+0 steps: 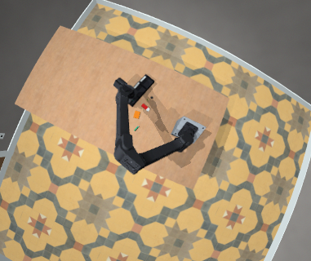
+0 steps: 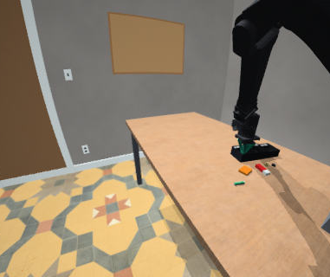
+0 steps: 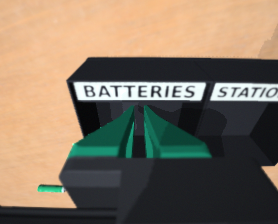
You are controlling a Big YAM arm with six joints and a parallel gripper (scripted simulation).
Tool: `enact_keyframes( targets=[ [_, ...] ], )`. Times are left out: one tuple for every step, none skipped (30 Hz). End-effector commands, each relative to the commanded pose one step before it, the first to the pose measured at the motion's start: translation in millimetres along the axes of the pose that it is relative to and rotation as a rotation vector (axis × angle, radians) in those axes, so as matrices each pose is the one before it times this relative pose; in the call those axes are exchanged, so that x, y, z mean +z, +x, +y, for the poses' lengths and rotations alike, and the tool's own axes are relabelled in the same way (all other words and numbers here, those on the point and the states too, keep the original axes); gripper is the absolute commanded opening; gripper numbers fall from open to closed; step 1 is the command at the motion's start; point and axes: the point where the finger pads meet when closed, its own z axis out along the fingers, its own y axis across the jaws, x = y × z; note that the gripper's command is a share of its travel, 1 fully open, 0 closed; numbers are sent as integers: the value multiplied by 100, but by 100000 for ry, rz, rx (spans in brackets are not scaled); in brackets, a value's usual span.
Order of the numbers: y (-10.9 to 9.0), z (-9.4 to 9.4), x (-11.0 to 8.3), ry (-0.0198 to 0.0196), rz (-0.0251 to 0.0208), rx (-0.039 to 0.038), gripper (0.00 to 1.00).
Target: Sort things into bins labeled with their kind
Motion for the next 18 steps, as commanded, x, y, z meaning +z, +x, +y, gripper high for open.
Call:
enact_keyframes(
  targets=[
    [-462, 778, -989, 7, -2597, -683, 9],
    [-3, 0, 2, 0, -29, -130, 9],
    [10, -24, 27, 1, 24, -345, 9],
    [31, -63, 62, 0, 101, 16, 9],
    [40, -80, 78, -1, 132, 132, 9],
    [12, -36, 32, -1, 23, 27, 9],
    [8, -2, -2, -1, 5, 8, 9],
    [7, 0, -4, -1, 1, 4, 9],
    [97, -199, -715, -162, -22, 771, 9],
    [-123, -410, -564, -168, -849, 372, 9],
    [-134, 34, -180, 50, -195, -188, 9],
    [-317, 96, -245, 17, -460, -440, 9],
    [-205, 65, -207, -5, -298, -285, 9],
    [-192, 58, -203, 7, -280, -267, 9],
    [0, 0, 0, 0, 0, 0, 9],
    [0, 0, 0, 0, 0, 0, 9],
    [-203, 64, -208, -7, -296, -281, 9],
    [-201, 54, -208, 51, -293, -280, 9]
  ],
)
